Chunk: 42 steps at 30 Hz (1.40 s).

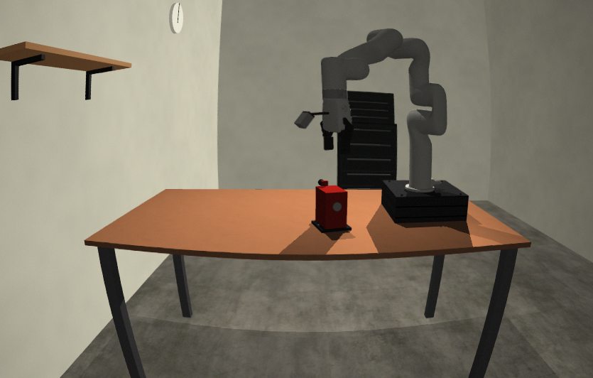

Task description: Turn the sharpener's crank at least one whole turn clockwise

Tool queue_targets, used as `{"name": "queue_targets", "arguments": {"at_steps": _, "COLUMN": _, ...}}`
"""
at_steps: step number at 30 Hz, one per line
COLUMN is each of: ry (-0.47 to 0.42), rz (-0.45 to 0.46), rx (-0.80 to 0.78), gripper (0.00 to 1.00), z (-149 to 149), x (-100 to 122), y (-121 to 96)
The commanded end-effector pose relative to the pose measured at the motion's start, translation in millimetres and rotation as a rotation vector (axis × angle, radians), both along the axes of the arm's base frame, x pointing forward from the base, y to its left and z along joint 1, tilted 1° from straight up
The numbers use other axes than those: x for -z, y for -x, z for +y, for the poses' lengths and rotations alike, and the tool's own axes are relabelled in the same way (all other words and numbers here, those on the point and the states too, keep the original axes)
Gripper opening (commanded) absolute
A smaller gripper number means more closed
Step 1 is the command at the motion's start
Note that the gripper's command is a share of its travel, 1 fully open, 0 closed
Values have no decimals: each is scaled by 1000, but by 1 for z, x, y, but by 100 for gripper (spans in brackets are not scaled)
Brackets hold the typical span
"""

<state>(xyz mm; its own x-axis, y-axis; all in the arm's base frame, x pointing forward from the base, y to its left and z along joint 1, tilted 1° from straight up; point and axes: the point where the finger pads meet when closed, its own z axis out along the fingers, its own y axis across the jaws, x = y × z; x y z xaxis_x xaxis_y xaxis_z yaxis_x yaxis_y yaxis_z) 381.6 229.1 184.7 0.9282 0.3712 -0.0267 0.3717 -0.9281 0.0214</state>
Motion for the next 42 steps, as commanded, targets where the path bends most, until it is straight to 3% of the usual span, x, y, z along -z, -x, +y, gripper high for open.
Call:
{"name": "queue_targets", "arguments": {"at_steps": 1, "ry": -2, "rz": -4, "rx": 0, "gripper": 100, "z": 1, "x": -2, "y": -1}}
{"name": "queue_targets", "arguments": {"at_steps": 20, "ry": -3, "rz": -5, "rx": 21, "gripper": 100, "z": -2, "x": -1, "y": -2}}
{"name": "queue_targets", "arguments": {"at_steps": 32, "ry": -8, "rz": -20, "rx": 528, "gripper": 100, "z": -73, "x": 17, "y": -22}}
{"name": "queue_targets", "arguments": {"at_steps": 34, "ry": -8, "rz": -20, "rx": 528, "gripper": 100, "z": -73, "x": 17, "y": -22}}
{"name": "queue_targets", "arguments": {"at_steps": 35, "ry": -9, "rz": -23, "rx": 643, "gripper": 100, "z": -89, "x": 21, "y": -25}}
{"name": "queue_targets", "arguments": {"at_steps": 42, "ry": -13, "rz": -28, "rx": 905, "gripper": 100, "z": -126, "x": 30, "y": -28}}
